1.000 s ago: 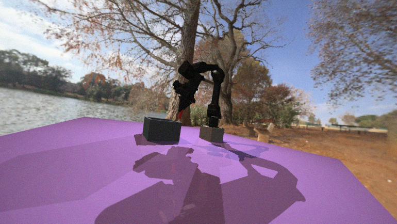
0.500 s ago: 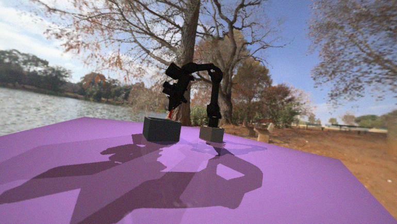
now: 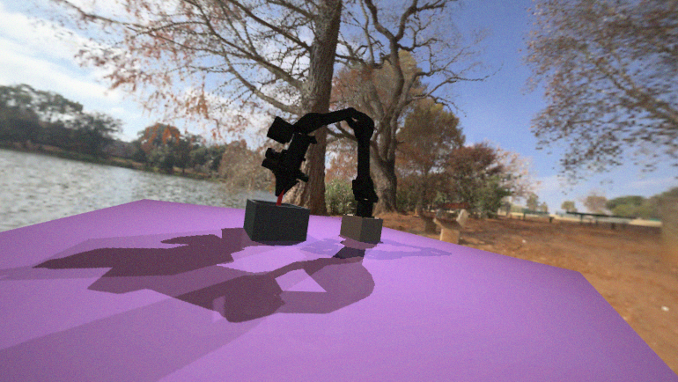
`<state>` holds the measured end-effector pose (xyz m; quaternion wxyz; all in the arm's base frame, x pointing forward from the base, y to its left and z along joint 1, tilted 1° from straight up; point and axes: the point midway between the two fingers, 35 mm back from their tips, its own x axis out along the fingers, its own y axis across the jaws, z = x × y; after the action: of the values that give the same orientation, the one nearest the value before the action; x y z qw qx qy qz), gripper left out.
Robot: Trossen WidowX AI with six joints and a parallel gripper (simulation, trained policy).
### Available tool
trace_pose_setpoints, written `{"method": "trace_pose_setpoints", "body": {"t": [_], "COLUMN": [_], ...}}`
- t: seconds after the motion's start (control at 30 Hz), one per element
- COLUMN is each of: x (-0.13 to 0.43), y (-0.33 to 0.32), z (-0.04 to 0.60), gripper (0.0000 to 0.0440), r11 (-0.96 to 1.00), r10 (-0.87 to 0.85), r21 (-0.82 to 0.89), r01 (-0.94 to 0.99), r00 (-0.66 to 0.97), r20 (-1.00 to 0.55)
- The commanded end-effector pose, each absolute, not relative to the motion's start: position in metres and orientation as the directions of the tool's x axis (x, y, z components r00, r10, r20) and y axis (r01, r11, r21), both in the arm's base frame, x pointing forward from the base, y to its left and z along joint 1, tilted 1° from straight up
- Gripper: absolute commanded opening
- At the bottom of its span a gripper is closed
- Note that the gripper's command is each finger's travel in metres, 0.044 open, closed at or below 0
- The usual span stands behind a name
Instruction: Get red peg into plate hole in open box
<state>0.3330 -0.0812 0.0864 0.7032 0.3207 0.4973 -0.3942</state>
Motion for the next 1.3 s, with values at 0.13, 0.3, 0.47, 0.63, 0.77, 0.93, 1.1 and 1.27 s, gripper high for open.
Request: {"method": "trace_pose_setpoints", "body": {"t": [0.13,0.3,0.47,0.63,0.77,0.93,1.1,1.27], "x": [0.339,0.34,0.351,0.366,0.377,0.39,0.4,0.408], "y": [-0.088,-0.093,-0.101,-0.111,-0.12,-0.133,-0.147,-0.157], "z": [0.059,0.046,0.043,0.046,0.051,0.059,0.067,0.074], "gripper": [0.0048,0.0156,0.0262,0.0383,0.044,0.044,0.044,0.044], "r11": [0.488,0.51,0.523,0.534,0.541,0.537,0.528,0.521], "r10": [-0.206,-0.202,-0.209,-0.226,-0.242,-0.27,-0.299,-0.323], "r21": [0.04,0.01,-0.001,0.004,0.01,0.03,0.046,0.061], "r01": [0.872,0.86,0.852,0.845,0.841,0.843,0.848,0.851], "r00": [0.16,0.13,0.128,0.147,0.167,0.205,0.236,0.263], "r20": [-0.965,-0.971,-0.97,-0.963,-0.956,-0.941,-0.925,-0.909]}}
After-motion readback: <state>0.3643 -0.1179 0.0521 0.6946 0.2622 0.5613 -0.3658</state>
